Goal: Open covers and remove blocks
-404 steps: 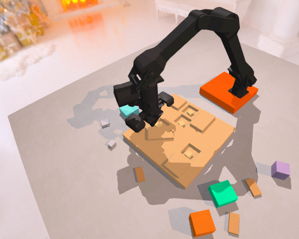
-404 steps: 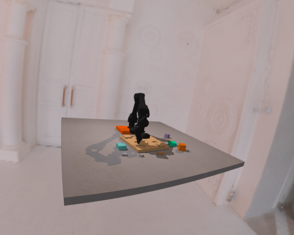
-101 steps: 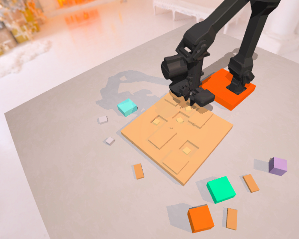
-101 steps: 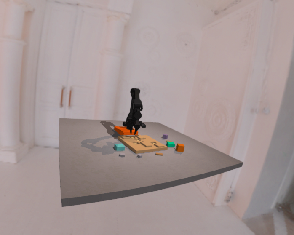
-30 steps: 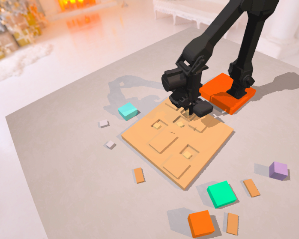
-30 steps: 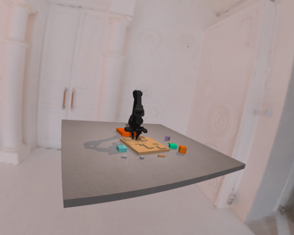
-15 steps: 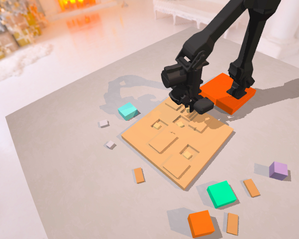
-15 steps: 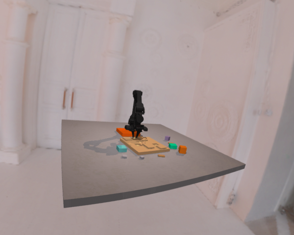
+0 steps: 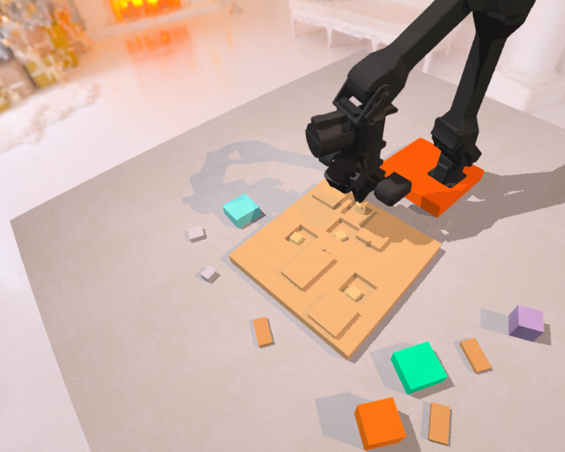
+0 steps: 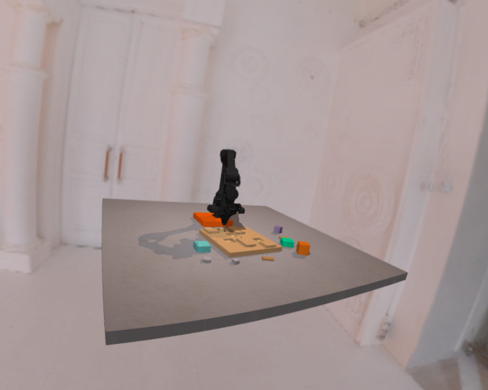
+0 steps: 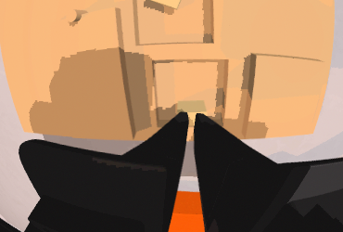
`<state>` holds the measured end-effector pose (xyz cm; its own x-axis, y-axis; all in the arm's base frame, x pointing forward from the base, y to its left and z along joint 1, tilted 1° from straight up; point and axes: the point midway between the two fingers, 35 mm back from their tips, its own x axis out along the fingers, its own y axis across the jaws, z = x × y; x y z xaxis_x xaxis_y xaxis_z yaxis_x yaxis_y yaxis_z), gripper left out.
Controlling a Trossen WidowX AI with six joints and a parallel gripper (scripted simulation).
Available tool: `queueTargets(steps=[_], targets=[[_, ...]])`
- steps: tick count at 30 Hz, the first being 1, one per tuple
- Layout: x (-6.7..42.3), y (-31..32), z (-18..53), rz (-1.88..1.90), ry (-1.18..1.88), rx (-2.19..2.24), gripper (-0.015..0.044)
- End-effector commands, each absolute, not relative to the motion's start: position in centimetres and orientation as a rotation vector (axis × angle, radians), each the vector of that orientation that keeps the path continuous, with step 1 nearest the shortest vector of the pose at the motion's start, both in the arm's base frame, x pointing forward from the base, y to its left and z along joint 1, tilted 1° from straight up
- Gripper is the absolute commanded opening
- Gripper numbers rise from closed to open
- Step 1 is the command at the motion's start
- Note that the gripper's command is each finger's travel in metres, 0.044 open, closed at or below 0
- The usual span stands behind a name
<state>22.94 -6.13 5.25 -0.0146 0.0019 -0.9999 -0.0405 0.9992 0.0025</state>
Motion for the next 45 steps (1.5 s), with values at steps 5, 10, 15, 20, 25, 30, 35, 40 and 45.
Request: queueTargets(steps=[5,10,15,20,25,30,35,40,45], targets=[[21.4,-6.6,8.0,0.472,1.524,-0.475,0.0000],[21.8,-6.5,8.3,0.143,1.570,-0.148,0.0000],[21.9,-6.4,8.5,0.030,1.574,-0.035,0.0000],[21.9,-6.4,8.5,0.030,1.574,-0.035,0.0000],[22.0,-6.4,7.7,0.063,1.574,-0.069,0.0000],[22.0,-6.4,6.0,0.286,1.556,-0.291,0.0000],[21.8,-6.4,3.7,0.575,1.498,-0.578,0.0000],[21.9,-6.4,3.4,0.581,1.496,-0.584,0.0000],[21.9,-6.4,3.3,0.487,1.520,-0.491,0.0000]])
